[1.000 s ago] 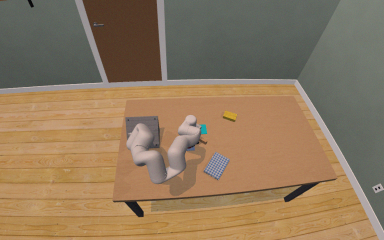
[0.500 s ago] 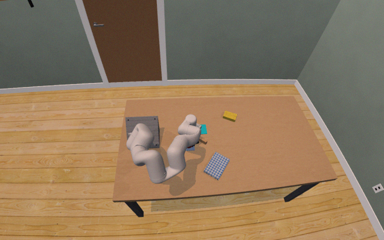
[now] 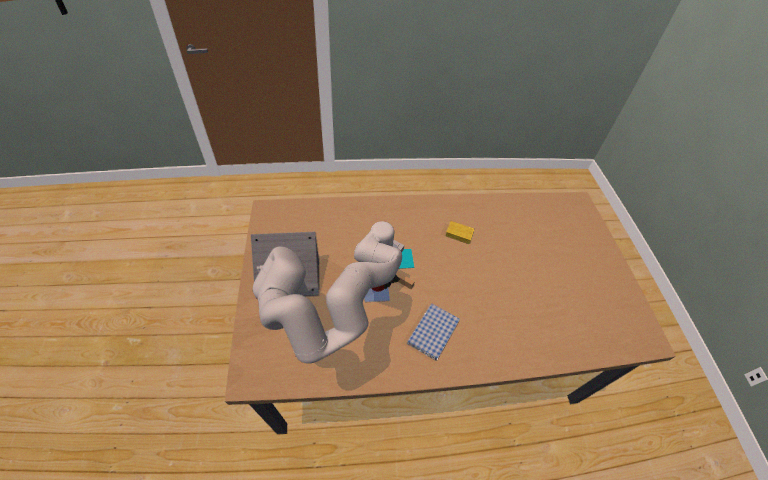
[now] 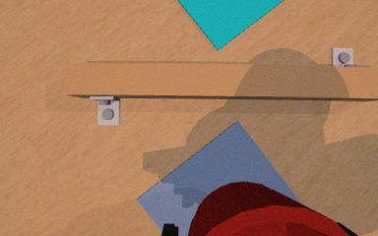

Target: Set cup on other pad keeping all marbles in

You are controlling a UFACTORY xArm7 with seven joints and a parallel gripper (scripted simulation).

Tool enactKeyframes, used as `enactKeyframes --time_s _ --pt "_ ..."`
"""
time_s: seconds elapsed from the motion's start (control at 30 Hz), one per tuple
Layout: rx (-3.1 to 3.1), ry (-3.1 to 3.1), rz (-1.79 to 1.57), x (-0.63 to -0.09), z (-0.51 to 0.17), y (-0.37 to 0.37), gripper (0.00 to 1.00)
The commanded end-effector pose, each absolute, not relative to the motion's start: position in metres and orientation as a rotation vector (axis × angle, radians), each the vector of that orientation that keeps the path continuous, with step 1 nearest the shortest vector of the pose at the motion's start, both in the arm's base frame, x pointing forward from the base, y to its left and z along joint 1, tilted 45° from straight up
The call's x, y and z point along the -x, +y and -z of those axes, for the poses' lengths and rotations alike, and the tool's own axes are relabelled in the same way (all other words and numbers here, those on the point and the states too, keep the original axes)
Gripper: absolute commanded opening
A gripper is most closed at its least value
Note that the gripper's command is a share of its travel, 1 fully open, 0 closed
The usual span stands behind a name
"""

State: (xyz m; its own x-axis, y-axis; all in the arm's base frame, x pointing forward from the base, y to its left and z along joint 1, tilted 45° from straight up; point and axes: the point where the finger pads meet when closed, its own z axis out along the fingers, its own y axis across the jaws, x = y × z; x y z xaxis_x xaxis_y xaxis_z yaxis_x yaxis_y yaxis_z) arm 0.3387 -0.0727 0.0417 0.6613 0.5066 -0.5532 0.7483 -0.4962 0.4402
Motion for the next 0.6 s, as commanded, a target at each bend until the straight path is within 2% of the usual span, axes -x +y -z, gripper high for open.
enactKeyframes --time_s 0.0,0.57 --pt "-2.204 0.968 0.461 -0.3403 -0.0487 -0.0654 0.85" --pt "-2.204 0.968 0.461 -0.3406 -0.0534 -0.0606 0.85"
